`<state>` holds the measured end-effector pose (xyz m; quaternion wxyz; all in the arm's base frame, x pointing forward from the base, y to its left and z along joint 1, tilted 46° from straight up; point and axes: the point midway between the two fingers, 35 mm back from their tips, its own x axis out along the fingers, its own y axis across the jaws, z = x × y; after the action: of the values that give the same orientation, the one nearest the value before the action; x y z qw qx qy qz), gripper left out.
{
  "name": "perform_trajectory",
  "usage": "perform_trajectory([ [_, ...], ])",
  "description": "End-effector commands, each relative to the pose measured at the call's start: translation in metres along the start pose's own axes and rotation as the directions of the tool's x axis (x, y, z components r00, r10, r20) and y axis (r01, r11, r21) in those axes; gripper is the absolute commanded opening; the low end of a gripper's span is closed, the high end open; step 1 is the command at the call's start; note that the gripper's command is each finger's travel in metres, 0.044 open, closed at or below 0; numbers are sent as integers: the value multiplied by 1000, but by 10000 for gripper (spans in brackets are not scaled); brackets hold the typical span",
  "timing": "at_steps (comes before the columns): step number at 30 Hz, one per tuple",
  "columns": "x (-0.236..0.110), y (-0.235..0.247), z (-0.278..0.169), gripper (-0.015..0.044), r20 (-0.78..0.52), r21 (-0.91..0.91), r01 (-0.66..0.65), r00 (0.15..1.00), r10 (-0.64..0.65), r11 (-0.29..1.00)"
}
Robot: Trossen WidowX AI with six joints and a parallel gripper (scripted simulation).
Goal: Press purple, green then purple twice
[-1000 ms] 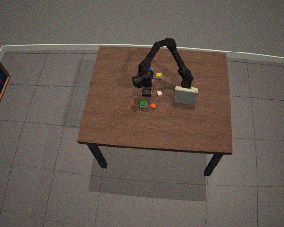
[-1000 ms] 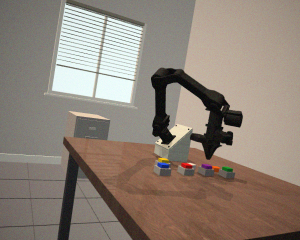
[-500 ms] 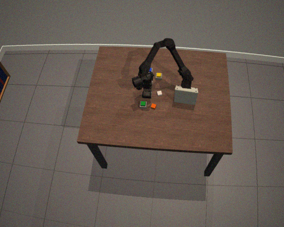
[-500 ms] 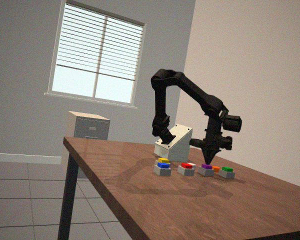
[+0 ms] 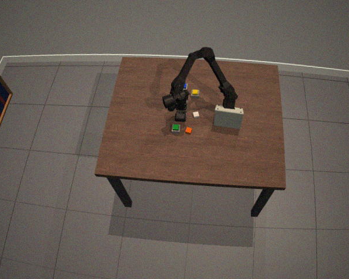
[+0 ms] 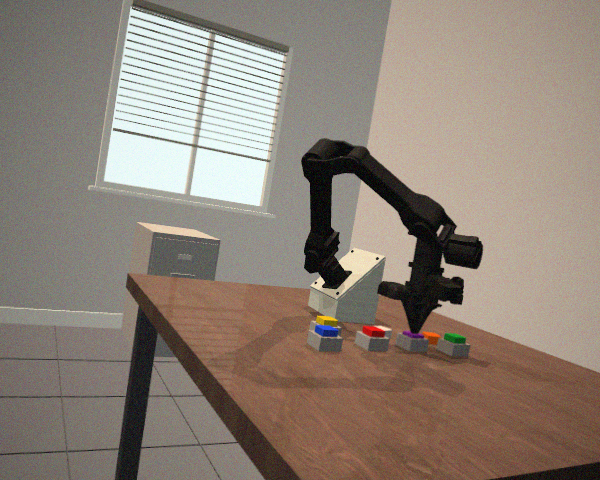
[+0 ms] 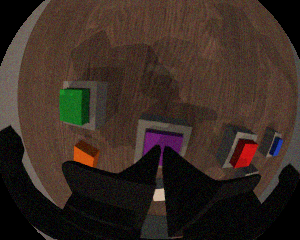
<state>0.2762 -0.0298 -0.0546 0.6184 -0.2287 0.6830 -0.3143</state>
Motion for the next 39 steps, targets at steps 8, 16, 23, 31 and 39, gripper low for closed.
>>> perform_trajectory([
  [8,-2,0,0,20,0,-1,0,1000,0,1000],
  [16,-32,0,-1,20,-1,-7,3,1000,-3,1000],
  [23,-24,0,0,20,-1,-7,3,1000,-3,1000],
  [31,-11,0,0,20,-1,-7,4,1000,-4,1000],
  [39,1,-1,-1,20,-1,-7,5,1000,-5,1000],
])
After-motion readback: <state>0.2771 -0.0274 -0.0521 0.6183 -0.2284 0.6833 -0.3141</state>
